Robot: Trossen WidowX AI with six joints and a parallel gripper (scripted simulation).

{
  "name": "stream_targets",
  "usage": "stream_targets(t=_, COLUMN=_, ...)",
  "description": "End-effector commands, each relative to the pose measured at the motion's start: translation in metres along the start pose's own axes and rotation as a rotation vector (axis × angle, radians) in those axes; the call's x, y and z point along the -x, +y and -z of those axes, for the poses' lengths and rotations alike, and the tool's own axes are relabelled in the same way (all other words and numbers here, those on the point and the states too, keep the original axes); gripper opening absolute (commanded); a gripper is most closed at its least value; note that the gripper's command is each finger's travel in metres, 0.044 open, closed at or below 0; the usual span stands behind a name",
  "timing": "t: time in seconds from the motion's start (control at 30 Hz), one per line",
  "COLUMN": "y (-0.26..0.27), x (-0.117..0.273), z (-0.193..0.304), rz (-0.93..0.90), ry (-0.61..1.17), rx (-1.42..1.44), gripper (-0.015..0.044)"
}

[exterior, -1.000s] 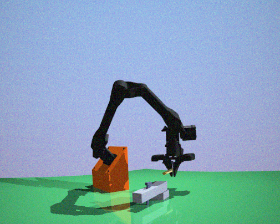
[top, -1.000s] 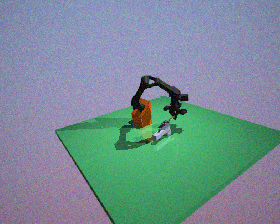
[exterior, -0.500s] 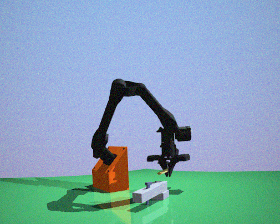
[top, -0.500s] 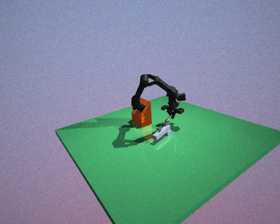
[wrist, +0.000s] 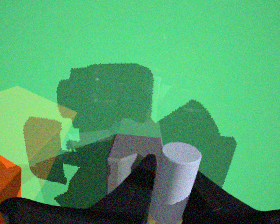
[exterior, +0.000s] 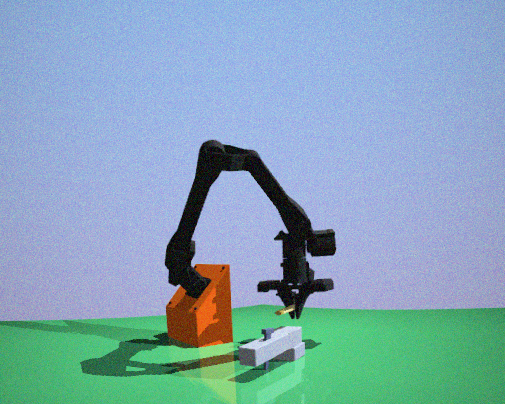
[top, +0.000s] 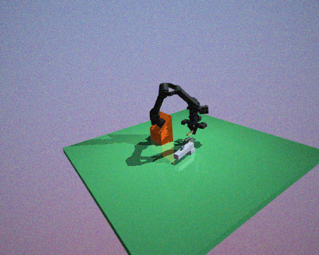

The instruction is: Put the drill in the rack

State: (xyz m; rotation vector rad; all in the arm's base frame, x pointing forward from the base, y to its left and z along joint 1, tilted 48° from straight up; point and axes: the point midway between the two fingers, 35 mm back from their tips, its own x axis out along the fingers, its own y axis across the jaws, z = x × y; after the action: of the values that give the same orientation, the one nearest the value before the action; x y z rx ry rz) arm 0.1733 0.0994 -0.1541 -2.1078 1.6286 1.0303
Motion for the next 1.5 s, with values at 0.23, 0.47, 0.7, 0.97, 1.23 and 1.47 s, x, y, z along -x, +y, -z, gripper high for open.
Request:
stream_targets(t=0.23, y=0.014, x=-0.006, z=-0.002, rz=-0.004, ry=0.000, rx=-0.002, gripper=0.0000)
stream_targets(t=0.47, y=0.013, x=-0.019, z=-0.002, rz=-0.004, ry=0.001, rx=-0.002, gripper=0.0000)
stream_targets(t=0.7, y=0.015, x=-0.029, z=-0.001, rz=-0.004, ry=0.002, rx=-0.002, gripper=0.0000)
stream_targets(t=0.97, y=0.014, x=-0.036, z=-0.001, rz=-0.004, ry=0.002, rx=-0.002, gripper=0.0000)
stream_targets(t=1.23, y=0.014, x=-0.046, z=-0.002, rz=-0.004, ry=0.003, rx=-0.002, gripper=0.0000)
stream_targets(t=1.47, y=0.014, x=-0.055, z=-0.001, rz=-0.004, ry=0.003, rx=-0.002, gripper=0.0000)
